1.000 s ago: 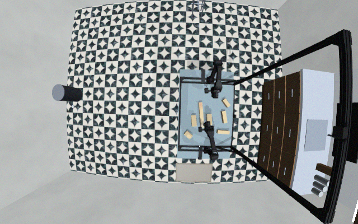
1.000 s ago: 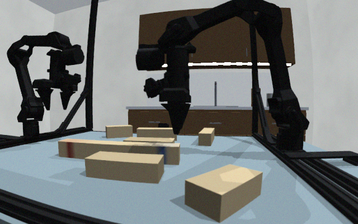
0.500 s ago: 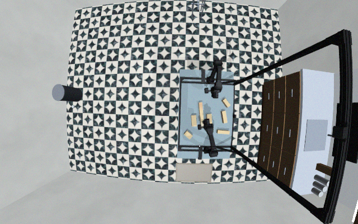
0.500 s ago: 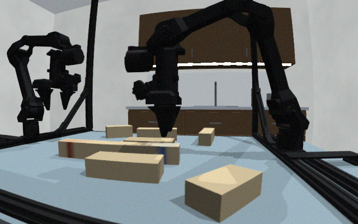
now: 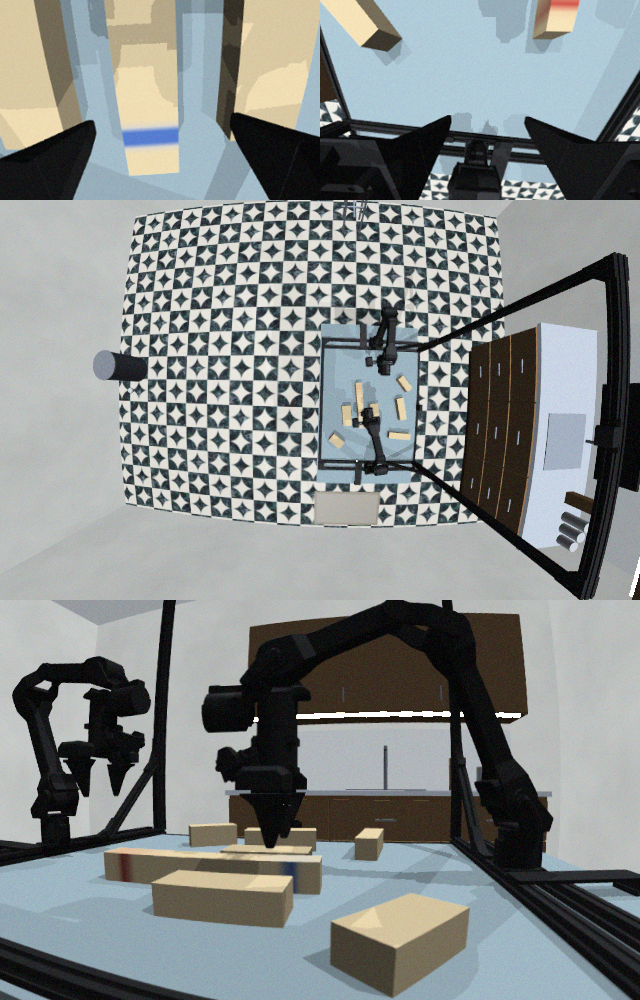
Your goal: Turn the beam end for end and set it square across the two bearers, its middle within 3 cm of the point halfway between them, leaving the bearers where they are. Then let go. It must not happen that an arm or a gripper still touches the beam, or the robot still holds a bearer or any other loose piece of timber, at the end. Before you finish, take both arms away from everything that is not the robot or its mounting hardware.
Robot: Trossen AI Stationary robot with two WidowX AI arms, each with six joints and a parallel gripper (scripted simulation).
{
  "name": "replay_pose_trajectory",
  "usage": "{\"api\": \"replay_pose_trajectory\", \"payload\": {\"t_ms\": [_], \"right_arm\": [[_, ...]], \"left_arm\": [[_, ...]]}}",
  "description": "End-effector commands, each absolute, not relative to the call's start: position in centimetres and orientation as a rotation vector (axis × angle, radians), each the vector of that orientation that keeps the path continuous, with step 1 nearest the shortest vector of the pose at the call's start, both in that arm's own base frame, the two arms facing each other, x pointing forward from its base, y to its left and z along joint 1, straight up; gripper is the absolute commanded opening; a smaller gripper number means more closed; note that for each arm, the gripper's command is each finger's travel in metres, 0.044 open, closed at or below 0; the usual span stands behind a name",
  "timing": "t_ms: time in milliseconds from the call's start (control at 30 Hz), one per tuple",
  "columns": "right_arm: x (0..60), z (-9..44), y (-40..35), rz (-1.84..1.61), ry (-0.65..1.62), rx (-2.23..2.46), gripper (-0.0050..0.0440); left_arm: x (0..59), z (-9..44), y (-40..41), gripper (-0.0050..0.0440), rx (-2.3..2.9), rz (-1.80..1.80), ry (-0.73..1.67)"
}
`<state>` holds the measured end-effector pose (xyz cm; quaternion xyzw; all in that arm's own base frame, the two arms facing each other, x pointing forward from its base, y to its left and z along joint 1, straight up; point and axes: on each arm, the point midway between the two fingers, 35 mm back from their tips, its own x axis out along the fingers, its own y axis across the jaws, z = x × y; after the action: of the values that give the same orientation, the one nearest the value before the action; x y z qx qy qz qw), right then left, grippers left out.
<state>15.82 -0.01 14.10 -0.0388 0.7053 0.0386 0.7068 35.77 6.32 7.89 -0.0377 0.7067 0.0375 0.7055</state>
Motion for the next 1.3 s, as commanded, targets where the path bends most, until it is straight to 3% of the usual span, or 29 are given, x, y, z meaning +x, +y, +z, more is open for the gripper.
{"api": "replay_pose_trajectory", "payload": {"t_ms": [0,1267], "right_arm": [[15.7,14.1,0.0,0.082,1.569,-0.082,0.044],[15.7,14.1,0.0,0.082,1.569,-0.082,0.044]], "left_arm": [[36.6,7.8,6.6,0.044,-0.082,0.082,1.569],[41.1,5.5,8.0,0.044,-0.086,0.086,1.569]]}}
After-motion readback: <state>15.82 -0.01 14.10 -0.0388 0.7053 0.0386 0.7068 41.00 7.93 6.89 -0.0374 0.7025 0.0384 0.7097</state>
